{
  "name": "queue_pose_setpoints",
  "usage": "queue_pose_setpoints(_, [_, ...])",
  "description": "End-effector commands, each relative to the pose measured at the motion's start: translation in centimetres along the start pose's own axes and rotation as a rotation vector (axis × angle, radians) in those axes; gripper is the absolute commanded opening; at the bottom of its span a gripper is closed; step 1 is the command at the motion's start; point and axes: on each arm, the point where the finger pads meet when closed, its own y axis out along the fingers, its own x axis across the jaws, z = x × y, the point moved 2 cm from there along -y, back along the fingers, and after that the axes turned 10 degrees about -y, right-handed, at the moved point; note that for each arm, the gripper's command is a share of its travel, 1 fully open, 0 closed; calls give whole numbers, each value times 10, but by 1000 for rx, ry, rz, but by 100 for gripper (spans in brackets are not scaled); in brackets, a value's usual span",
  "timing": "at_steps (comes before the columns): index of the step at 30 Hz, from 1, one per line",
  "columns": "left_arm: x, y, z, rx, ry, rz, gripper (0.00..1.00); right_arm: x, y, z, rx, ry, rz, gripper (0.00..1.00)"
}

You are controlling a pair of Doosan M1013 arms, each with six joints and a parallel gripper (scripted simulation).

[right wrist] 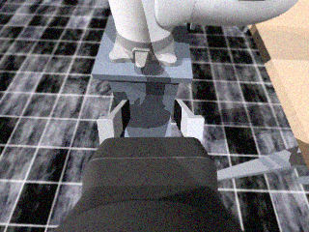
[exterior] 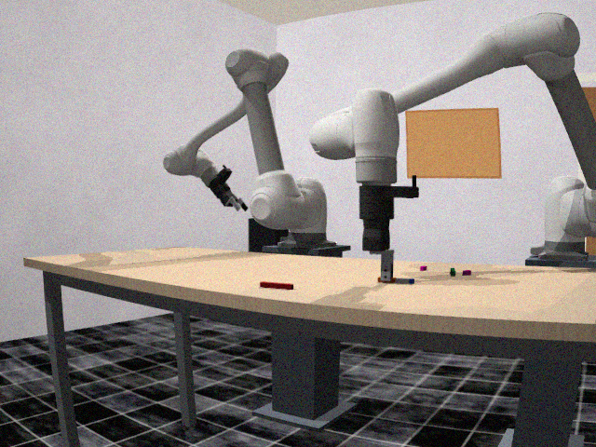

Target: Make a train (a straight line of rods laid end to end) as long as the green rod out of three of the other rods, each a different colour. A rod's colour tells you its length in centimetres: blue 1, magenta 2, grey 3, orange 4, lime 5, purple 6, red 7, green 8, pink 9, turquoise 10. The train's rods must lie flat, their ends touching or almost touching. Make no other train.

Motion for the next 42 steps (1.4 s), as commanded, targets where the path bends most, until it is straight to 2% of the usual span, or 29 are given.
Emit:
queue_pose_setpoints(1, [3, -1, 1, -7, 0, -6, 24, 2, 0, 0, -8, -1, -9, 100])
queue_pose_setpoints(5, [3, -1, 1, -7, 0, -6, 24, 2, 0, 0, -8, -1, -9, 100])
queue_pose_setpoints(6, [3, -1, 1, -7, 0, -6, 30, 2, 0, 0, -8, -1, -9, 100])
queue_pose_setpoints(8, [3, -1, 1, -7, 0, -6, 30, 2, 0, 0, -8, -1, -9, 100])
queue_pose_setpoints(9, [3, -1, 1, -7, 0, -6, 36, 2, 0, 0, -8, -1, -9, 100])
queue_pose_setpoints(11, [3, -1, 1, -7, 0, -6, 36, 2, 0, 0, -8, -1, -9, 100])
queue_pose_setpoints(12, [3, -1, 1, -7, 0, -6, 42, 2, 0, 0, -8, -1, -9, 100])
queue_pose_setpoints(14, [3, -1, 1, -7, 0, -6, 42, 2, 0, 0, -8, -1, -9, 100])
queue_pose_setpoints(15, [3, -1, 1, -7, 0, -6, 48, 2, 0, 0, -8, -1, -9, 100])
queue_pose_setpoints(19, [3, -1, 1, -7, 0, -6, 48, 2, 0, 0, -8, -1, -9, 100])
queue_pose_setpoints(20, [3, -1, 1, -7, 0, -6, 54, 2, 0, 0, -8, -1, -9, 100])
queue_pose_setpoints(34, [3, -4, 1, -8, 0, -6, 54, 2, 0, 0, -8, -1, -9, 100])
queue_pose_setpoints(42, [4, -33, 1, -6, 0, -5, 54, 2, 0, 0, -8, -1, -9, 100])
